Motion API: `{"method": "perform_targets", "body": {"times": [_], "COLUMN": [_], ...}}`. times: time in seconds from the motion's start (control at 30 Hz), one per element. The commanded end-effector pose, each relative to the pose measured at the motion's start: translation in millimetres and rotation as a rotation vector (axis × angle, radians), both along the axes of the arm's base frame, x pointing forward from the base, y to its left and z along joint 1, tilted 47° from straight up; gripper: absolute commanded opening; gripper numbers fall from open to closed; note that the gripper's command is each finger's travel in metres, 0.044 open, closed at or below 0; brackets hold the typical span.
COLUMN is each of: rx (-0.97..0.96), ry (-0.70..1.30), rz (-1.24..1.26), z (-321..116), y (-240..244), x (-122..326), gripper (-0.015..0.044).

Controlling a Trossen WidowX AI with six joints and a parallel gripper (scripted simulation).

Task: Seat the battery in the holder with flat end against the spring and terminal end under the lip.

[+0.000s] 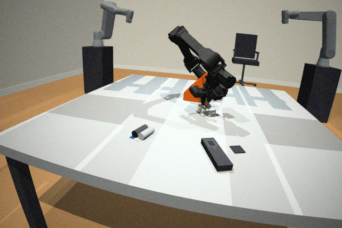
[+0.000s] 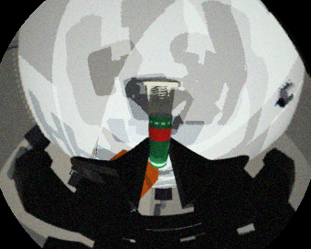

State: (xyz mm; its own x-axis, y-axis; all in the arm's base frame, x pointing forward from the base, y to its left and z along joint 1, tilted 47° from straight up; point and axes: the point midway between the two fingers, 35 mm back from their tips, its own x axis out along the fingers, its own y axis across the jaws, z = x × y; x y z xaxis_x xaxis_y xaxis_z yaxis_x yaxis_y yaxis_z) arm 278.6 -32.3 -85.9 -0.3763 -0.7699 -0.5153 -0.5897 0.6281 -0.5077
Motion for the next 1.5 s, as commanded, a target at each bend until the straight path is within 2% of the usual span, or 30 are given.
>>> {"method": "perform_targets", "body": {"times": [0.0,1.47], "rx": [-0.018,-0.123], "ry": [0.014,0.114], "rz": [-0.013,-0.103], "z": [-2.8,-16.8], "y": [-1.8,-6.7], "x": [0.8,8.7], "gripper": [0.0085,0.0085]}}
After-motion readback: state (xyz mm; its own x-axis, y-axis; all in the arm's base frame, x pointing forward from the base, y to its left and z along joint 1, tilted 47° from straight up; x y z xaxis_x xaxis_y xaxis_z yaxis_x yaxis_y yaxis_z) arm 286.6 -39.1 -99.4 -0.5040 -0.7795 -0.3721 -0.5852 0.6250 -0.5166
